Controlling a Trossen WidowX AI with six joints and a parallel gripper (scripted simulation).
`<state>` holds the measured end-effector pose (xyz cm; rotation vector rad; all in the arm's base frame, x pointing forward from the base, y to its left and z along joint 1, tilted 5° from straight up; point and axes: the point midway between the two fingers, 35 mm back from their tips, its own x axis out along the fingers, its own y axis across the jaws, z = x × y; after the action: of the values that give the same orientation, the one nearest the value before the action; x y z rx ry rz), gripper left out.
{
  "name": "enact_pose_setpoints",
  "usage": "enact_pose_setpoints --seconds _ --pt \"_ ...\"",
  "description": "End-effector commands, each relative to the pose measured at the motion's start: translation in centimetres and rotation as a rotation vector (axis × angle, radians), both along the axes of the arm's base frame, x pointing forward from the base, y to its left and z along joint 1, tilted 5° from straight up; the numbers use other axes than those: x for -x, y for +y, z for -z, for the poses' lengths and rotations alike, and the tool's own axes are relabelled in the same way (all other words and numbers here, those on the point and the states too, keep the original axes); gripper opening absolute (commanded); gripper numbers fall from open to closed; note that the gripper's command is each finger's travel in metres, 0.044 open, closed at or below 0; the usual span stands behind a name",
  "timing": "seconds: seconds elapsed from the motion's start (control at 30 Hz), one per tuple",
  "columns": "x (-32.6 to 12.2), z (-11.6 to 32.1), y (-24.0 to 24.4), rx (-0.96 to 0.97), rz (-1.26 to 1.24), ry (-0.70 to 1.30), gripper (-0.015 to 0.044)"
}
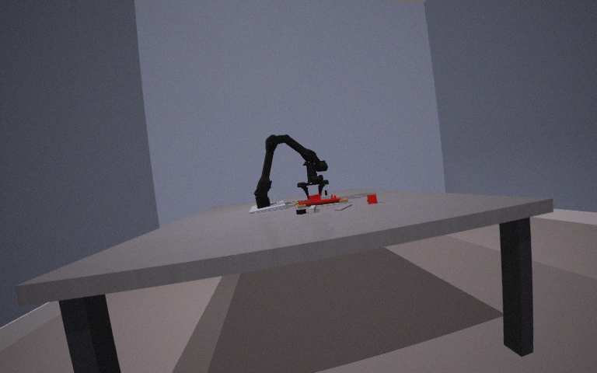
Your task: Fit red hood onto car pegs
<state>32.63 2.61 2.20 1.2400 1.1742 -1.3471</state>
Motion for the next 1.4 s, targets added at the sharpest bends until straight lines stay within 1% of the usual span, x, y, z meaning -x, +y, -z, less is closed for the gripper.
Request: enact_pose_setpoints --seconds 0.0,0.83,0.97,1.03,1.37 --pt "-0.4 -1.2 0.1 -0.002 0.000 -0.019 0.0000" --pt "-0.8 -8.2 0.3 -0.002 0.000 -0.020 0.0000" --pt "-0.8 -8.6 0.3 -0.002 0.000 -0.020 0.0000" --pt "-0.7 -8.0 0.1 0.000 -0.015 -0.006 0.0000" --pt "-1.1 -8.2 -2.2 -0.001 -0.199 0.007 0.0000"
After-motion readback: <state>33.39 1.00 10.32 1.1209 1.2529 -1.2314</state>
